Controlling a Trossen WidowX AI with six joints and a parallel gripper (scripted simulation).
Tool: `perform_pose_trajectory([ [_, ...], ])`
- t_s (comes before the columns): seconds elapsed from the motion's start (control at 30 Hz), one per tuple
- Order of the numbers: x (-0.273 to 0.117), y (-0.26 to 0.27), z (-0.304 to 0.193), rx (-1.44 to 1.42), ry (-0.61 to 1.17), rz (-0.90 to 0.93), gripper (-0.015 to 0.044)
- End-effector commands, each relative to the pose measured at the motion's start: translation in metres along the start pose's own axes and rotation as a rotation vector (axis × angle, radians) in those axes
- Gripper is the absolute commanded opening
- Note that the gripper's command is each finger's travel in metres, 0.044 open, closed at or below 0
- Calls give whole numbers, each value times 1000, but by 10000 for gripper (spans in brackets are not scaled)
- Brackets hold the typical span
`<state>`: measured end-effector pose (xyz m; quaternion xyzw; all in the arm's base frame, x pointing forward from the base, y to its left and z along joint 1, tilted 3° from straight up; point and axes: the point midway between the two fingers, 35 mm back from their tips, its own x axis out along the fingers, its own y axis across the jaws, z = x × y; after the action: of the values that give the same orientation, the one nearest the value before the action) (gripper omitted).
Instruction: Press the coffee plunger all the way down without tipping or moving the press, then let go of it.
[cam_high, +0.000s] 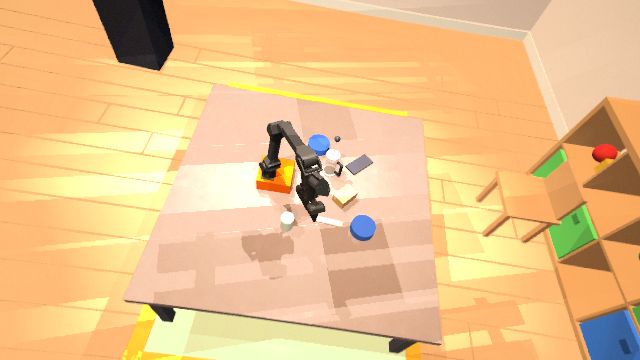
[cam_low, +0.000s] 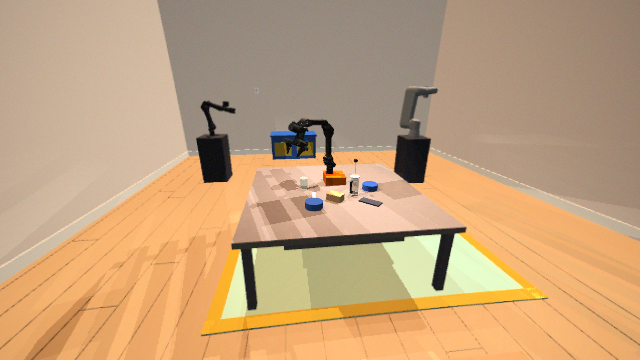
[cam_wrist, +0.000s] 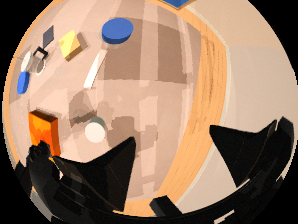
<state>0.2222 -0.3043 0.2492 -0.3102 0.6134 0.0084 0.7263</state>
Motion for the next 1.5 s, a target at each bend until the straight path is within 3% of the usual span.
perform_pose_trajectory([
  [0.0,-1,1,3,2,-5,-3,426],
  [0.2,-26,26,72,45,-143,-69,440],
  [0.5,-93,120,181,153,-517,-61,440],
  [0.73,-150,212,216,231,-815,111,440],
  [0.97,-194,294,212,276,-1015,393,440],
  [1.1,-193,304,211,279,-1029,424,440],
  [1.33,-148,326,211,279,-1029,424,440],
  [1.47,-145,329,209,278,-1029,425,440],
])
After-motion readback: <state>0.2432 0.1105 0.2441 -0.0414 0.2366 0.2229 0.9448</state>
